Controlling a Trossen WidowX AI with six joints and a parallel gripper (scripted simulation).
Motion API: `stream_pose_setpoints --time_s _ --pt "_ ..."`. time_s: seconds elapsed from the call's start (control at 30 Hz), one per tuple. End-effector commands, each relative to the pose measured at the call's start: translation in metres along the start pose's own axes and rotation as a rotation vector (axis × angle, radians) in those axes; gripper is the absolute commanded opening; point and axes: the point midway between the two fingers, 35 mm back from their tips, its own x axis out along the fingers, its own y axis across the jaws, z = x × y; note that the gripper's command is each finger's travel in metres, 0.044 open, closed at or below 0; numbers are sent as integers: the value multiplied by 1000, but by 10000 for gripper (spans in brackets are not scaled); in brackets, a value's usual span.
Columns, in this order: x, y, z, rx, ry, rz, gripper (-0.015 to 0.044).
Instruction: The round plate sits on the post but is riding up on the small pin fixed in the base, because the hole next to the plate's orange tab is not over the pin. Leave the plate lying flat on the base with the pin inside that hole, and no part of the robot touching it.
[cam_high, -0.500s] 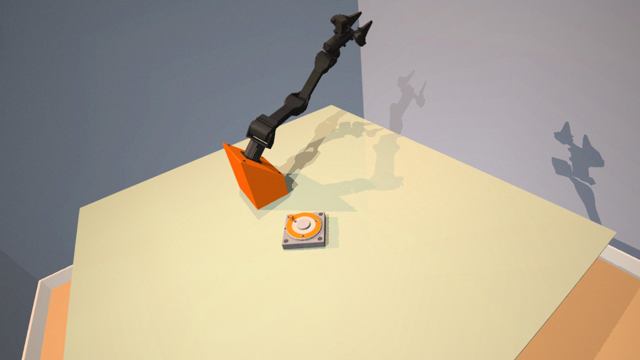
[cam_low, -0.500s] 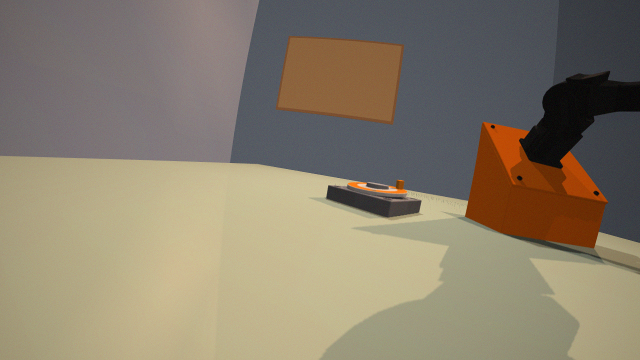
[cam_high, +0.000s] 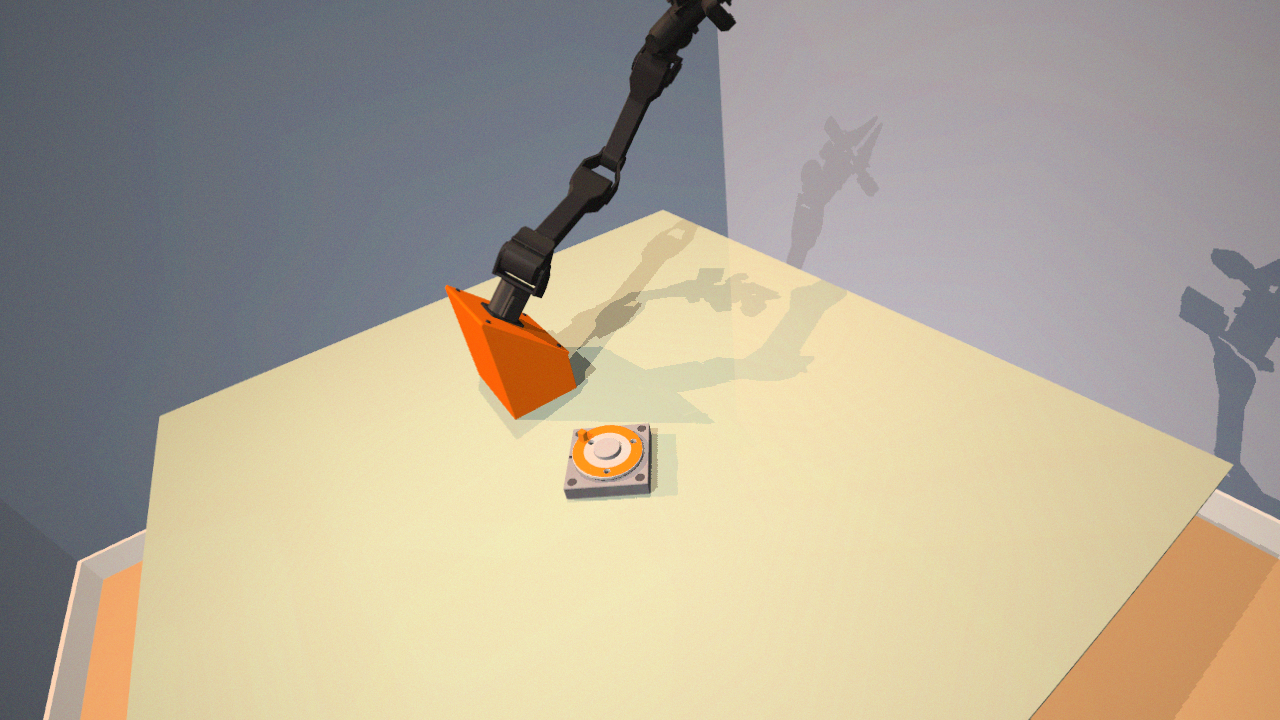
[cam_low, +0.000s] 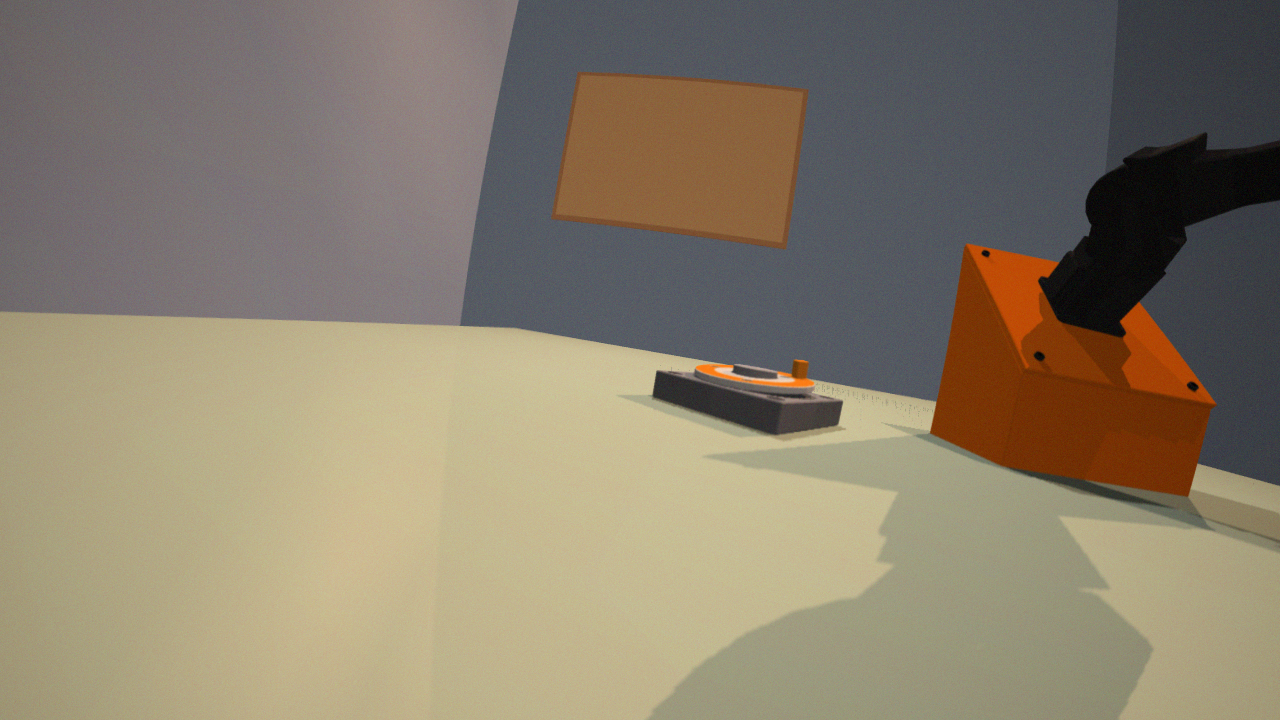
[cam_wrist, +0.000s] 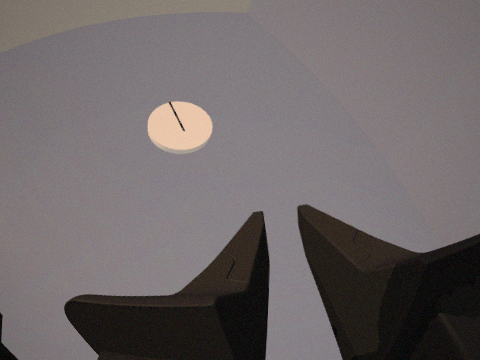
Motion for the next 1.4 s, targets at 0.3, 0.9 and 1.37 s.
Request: stream_pose_setpoints --time_s 0.3,0.9,1.37 --pt "48 -180 130 -124 -57 -478 0" --pt "-54 -501 213 -367 369 -1232 0" --pt "-260 -648 166 -261 1117 -1517 0"
